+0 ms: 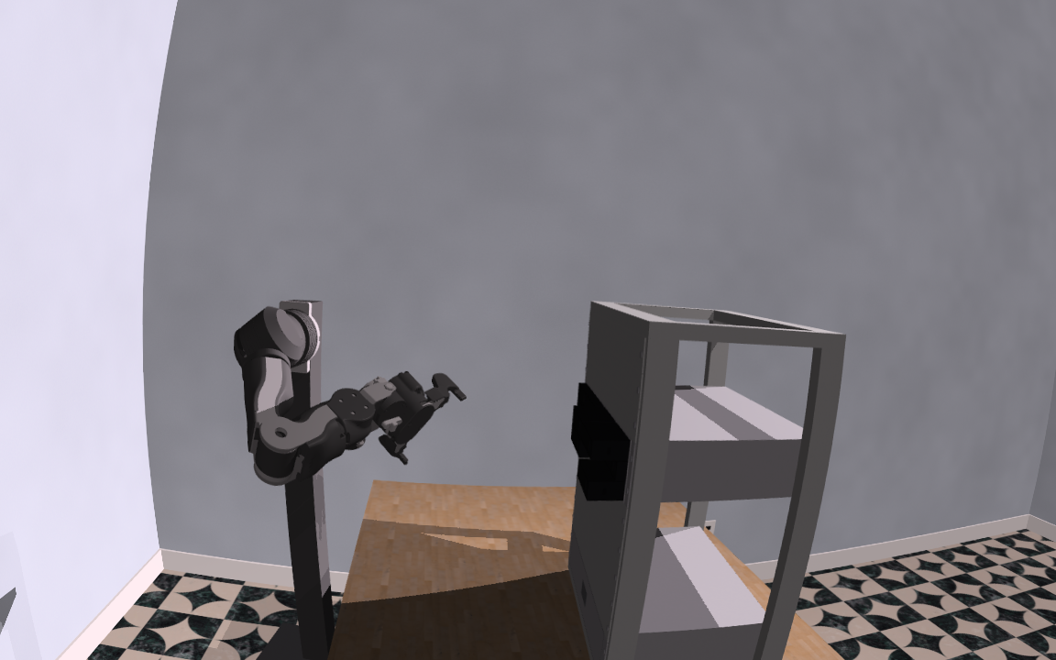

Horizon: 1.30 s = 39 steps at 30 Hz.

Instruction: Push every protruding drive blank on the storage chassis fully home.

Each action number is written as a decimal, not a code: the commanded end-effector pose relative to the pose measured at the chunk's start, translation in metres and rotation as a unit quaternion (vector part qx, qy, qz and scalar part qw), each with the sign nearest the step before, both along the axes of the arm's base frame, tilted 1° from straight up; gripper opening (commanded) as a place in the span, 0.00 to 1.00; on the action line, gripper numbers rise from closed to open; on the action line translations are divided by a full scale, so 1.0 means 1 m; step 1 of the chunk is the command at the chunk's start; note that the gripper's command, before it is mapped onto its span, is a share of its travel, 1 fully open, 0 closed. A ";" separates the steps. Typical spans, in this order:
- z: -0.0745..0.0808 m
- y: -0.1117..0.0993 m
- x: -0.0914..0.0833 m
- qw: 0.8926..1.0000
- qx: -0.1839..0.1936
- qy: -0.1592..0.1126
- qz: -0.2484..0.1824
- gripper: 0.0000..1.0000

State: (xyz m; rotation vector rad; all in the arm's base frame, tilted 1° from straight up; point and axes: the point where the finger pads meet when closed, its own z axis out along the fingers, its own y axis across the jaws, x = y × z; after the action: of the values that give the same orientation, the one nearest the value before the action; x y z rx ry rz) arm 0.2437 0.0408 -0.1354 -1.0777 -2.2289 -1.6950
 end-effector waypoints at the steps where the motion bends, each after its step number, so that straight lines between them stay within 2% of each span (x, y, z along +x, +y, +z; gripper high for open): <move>1: 0.003 0.000 0.004 1.000 0.004 -0.009 -0.010 1.00; 7: 0.000 -0.024 0.033 0.992 -0.003 -0.054 -0.110 1.00; 11: -0.001 -0.045 0.051 0.980 -0.013 -0.086 -0.177 1.00; 16: -0.001 -0.073 0.068 0.958 -0.027 -0.128 -0.255 1.00; 18: -0.001 -0.073 0.068 0.958 -0.027 -0.128 -0.255 1.00; 26: 0.004 -0.117 0.085 0.912 -0.056 -0.194 -0.356 1.00; 33: 0.010 -0.149 0.090 0.871 -0.080 -0.245 -0.418 1.00; 35: 0.010 -0.149 0.090 0.871 -0.080 -0.245 -0.418 1.00; 39: 0.013 -0.163 0.090 0.851 -0.092 -0.268 -0.442 1.00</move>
State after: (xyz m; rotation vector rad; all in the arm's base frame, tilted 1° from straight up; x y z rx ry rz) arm 0.3330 -0.1197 -0.1269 -2.1422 -2.4065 -2.3404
